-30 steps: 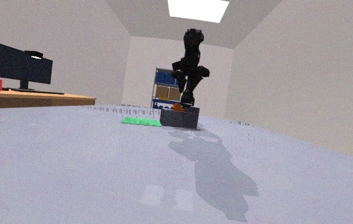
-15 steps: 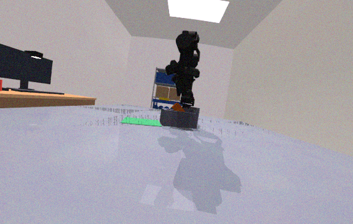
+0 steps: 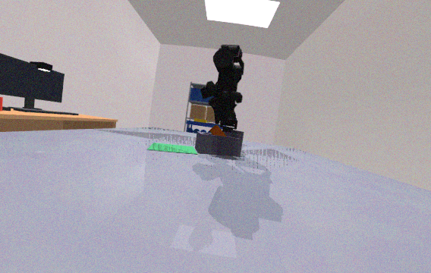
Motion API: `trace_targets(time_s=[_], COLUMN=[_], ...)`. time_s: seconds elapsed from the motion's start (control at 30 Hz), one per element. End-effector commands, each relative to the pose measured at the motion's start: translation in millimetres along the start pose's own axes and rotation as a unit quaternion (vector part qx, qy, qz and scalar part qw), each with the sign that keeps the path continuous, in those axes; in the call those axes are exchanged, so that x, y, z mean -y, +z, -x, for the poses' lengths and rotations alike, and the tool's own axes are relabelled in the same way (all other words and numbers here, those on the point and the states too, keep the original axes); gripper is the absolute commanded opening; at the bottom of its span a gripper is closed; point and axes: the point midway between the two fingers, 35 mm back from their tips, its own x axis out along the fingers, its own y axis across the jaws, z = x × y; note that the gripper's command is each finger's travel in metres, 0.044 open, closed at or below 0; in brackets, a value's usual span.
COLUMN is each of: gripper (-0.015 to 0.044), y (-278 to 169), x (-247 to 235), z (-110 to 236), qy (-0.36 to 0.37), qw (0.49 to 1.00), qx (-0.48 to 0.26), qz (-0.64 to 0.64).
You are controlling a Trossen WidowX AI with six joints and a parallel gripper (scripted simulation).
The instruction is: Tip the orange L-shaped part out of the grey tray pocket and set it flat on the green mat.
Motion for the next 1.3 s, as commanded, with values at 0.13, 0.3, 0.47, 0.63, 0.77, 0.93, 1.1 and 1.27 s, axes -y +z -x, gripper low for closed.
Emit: trace_targets(time_s=[0.13, 0.3, 0.47, 0.63, 0.77, 0.93, 1.1, 1.27], gripper=[0.028, 0.028, 0.028, 0.028, 0.0201, 0.0109, 0.0076, 0.0], y=[0, -1, -1, -1, 0, 0, 0, 0], x=[-1, -1, 0, 0, 1, 1, 1, 1], z=[-14, -22, -30, -37, -33, -33, -33, -33], qy=[0.001, 0.001, 0.001, 0.001, 0.0, 0.0, 0.0, 0.0], qw=[1.0, 1.0, 1.0, 1.0, 1.0, 1.0, 1.0, 1.0], qx=[-0.003, -0.003, -0.003, -0.003, 0.0, 0.0, 0.0, 0.0], qz=[-0.004, -0.004, -0.004, -0.004, 0.0, 0.0, 0.0, 0.0])
